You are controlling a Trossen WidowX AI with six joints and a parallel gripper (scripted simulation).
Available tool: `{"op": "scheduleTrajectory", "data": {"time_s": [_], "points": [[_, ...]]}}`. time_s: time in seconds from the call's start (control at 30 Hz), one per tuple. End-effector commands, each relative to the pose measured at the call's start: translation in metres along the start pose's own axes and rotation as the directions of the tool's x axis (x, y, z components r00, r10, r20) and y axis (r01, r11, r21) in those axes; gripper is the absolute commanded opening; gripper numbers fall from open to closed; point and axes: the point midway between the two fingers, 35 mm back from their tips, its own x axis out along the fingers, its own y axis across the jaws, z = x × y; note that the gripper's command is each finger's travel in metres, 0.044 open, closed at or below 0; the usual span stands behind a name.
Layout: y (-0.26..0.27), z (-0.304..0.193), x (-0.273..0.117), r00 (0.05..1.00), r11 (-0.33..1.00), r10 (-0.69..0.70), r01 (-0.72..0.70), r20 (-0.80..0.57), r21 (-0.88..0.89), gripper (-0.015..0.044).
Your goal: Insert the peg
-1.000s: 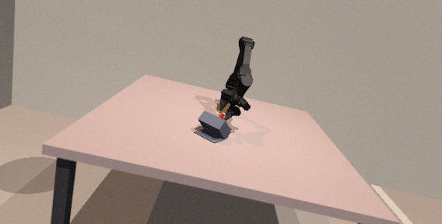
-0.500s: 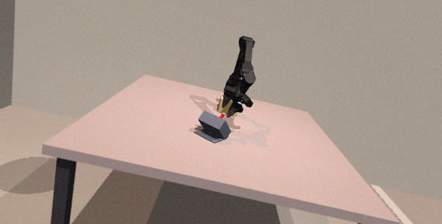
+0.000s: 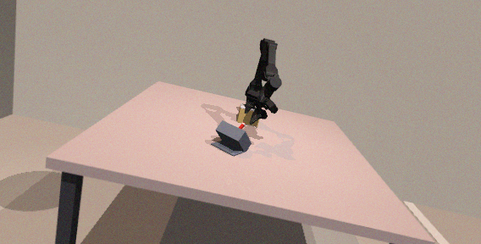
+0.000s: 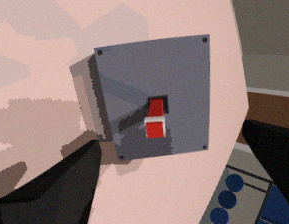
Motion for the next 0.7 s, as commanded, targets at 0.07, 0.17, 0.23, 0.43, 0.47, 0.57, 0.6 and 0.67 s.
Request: {"op": "scheduleTrajectory", "data": {"time_s": [0.07,0.17,0.23,0.43,0.47,0.57,0.6,0.67], "points": [[-0.001,0.000,-0.012,1.000,1.000,-0.006,0.006,0.000,0.004,0.0440],[-0.001,0.000,-0.016,1.000,1.000,-0.006,0.006,0.001,0.004,0.0440],[0.000,0.001,-0.019,1.000,1.000,-0.005,0.005,0.001,0.004,0.0440],[0.001,0.001,-0.028,1.000,1.000,-0.005,0.005,0.001,0.003,0.0440],[0.001,0.001,-0.029,1.000,1.000,-0.005,0.005,0.001,0.003,0.0440],[0.001,0.001,-0.032,1.000,1.000,-0.005,0.005,0.001,0.003,0.0440],[0.001,0.001,-0.034,1.000,1.000,-0.004,0.004,0.001,0.003,0.0440],[0.002,0.001,-0.037,1.000,1.000,-0.004,0.004,0.001,0.003,0.0440]]}}
